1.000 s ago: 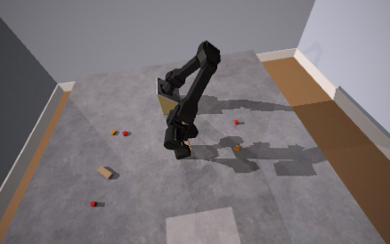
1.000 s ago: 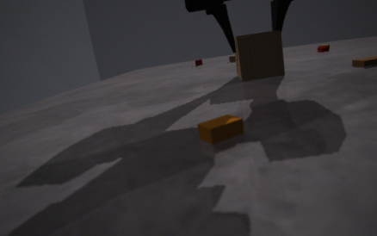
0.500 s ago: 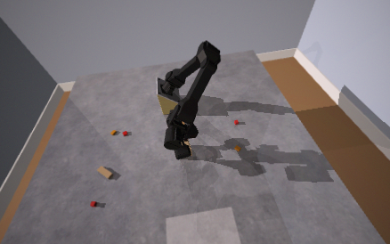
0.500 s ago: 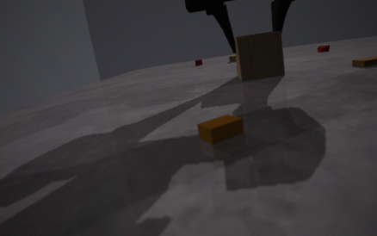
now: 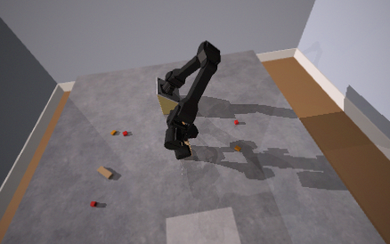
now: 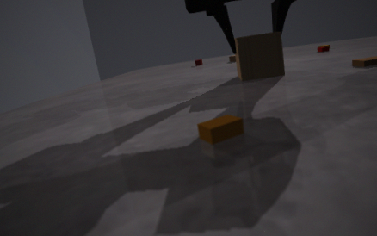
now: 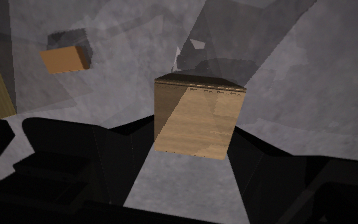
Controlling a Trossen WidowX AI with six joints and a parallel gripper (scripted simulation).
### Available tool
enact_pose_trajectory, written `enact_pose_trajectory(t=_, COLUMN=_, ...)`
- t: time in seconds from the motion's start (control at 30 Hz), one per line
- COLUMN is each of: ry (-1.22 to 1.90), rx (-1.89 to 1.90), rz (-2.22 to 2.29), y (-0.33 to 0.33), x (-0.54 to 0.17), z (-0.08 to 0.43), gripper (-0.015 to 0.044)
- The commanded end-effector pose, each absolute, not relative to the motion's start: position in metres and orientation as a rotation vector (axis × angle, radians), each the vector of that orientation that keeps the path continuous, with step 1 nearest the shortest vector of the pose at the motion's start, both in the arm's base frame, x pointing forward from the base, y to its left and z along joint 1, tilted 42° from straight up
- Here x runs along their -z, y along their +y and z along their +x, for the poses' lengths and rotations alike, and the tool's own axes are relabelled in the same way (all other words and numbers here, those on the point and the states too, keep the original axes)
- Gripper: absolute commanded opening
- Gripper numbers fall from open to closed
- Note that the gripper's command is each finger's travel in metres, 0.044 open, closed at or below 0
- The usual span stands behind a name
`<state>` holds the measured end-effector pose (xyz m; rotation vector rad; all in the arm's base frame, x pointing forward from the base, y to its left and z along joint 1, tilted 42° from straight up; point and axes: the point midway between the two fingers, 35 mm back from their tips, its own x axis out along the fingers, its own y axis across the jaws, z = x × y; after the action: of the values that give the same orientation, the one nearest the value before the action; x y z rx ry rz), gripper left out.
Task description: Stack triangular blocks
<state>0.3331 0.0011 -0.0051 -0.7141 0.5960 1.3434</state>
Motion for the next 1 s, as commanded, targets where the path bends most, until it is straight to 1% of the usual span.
enact_pose_trajectory(t=0.0, ry=0.592, rx=-1.340, rz=-0.709, y=0.0021, x=0.0046, z=0.3338, gripper=0.0000)
enact_pose_trajectory(t=0.37, ry=0.592, rx=-1.340, rz=-0.710, y=0.0019, x=0.0047, z=0.3337, gripper=0.0000)
enact_pose_trajectory(t=0.9, ry=0.596, rx=-1.343, rz=-0.714, y=0.0014, x=0.0053, z=0.3331, gripper=0.0420)
enact_pose_trajectory(t=0.93, ry=0.596, rx=-1.343, rz=-0.714, y=0.0014, x=0.0053, z=0.3331, gripper=0.0440)
enact_pose_trajectory(t=0.97, ry=0.596, rx=-1.343, rz=-0.714, y=0.0014, x=0.0053, z=0.3331, gripper=0.0440)
